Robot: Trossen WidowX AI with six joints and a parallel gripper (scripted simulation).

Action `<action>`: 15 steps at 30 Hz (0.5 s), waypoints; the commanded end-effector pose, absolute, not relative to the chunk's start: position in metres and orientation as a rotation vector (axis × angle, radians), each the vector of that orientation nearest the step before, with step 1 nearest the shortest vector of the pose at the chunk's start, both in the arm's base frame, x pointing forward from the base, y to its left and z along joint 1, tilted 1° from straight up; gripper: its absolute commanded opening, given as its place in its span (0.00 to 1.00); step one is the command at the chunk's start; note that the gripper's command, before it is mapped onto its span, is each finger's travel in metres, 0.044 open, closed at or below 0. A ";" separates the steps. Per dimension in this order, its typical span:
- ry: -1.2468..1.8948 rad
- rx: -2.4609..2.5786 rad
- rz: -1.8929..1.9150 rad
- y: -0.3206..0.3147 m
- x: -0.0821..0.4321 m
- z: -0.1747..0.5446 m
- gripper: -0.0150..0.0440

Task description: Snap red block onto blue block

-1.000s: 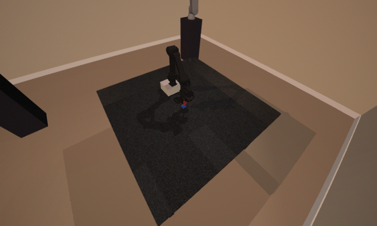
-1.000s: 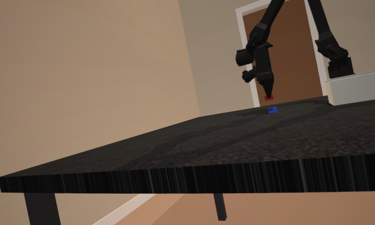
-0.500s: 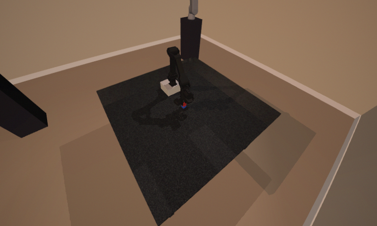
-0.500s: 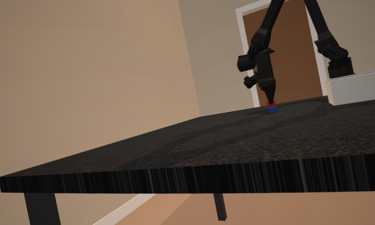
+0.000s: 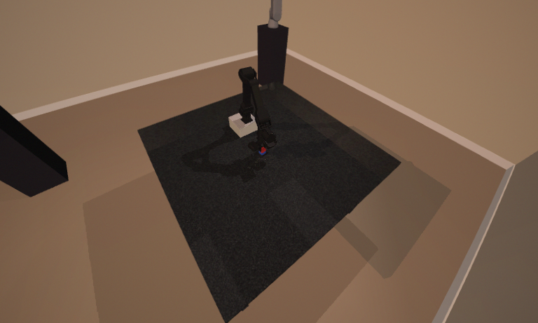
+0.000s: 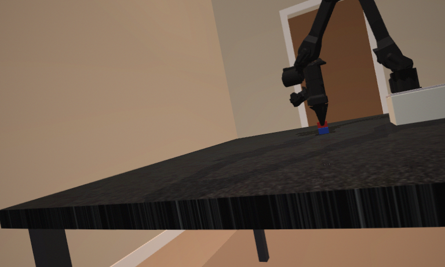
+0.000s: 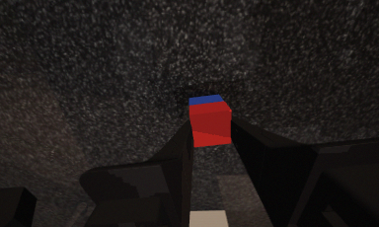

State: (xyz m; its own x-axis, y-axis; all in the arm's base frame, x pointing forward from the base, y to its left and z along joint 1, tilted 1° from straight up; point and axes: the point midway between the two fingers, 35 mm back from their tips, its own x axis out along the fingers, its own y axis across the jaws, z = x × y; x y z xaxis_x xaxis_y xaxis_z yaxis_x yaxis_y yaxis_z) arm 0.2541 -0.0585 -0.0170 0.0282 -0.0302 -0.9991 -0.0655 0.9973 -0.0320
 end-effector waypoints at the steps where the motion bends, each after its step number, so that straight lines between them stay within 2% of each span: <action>1: 1.545 -0.074 0.024 -0.058 0.254 -0.019 0.25; 15: 1.544 -0.076 0.027 -0.058 0.254 -0.020 0.25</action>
State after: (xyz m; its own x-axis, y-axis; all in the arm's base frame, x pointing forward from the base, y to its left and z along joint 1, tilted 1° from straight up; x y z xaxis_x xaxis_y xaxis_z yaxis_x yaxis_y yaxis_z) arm 0.2540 -0.0582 -0.0204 0.0268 -0.0300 -0.9992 -0.0657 0.9973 -0.0318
